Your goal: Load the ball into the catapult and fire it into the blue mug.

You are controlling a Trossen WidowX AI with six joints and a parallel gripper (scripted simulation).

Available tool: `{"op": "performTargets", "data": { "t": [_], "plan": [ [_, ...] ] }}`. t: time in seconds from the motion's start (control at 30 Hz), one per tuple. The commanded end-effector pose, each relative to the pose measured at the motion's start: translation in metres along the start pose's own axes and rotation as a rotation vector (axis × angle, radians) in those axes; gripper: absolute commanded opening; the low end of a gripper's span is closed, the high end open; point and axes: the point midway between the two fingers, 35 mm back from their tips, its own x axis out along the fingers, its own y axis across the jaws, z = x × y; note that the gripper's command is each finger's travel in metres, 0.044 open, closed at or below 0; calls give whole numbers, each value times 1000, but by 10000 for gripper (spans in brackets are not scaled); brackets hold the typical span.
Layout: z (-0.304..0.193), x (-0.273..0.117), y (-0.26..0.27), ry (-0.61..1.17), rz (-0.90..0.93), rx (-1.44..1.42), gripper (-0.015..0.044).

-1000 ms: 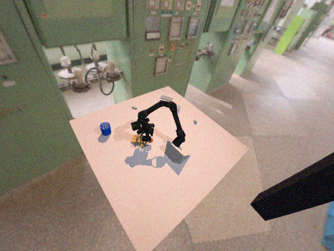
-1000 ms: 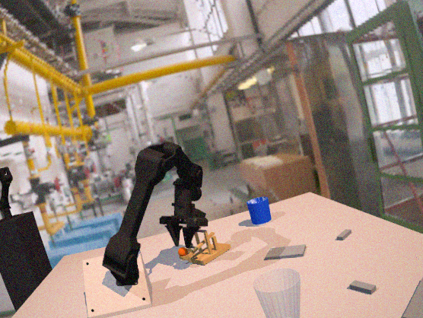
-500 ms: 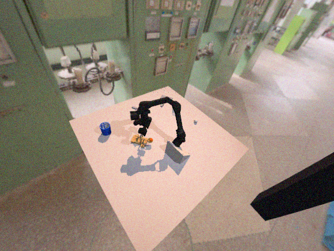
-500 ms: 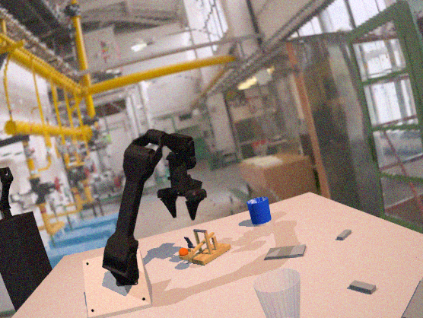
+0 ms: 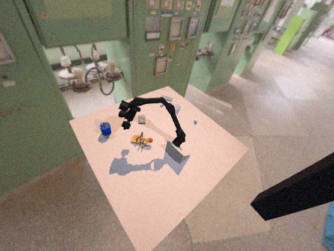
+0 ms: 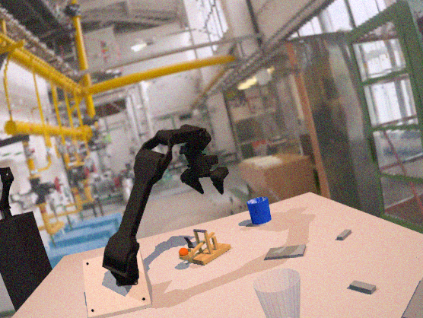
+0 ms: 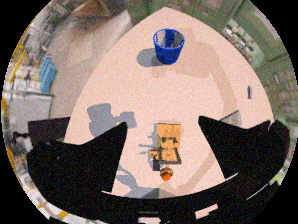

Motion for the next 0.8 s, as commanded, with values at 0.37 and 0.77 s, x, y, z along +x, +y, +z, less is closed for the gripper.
{"op": "performTargets", "data": {
  "t": [0.37, 0.77],
  "plan": [
    [136, -20, -35, -438, -154, -4, 440],
    [136, -20, -35, -438, -154, -4, 440]
  ]
}}
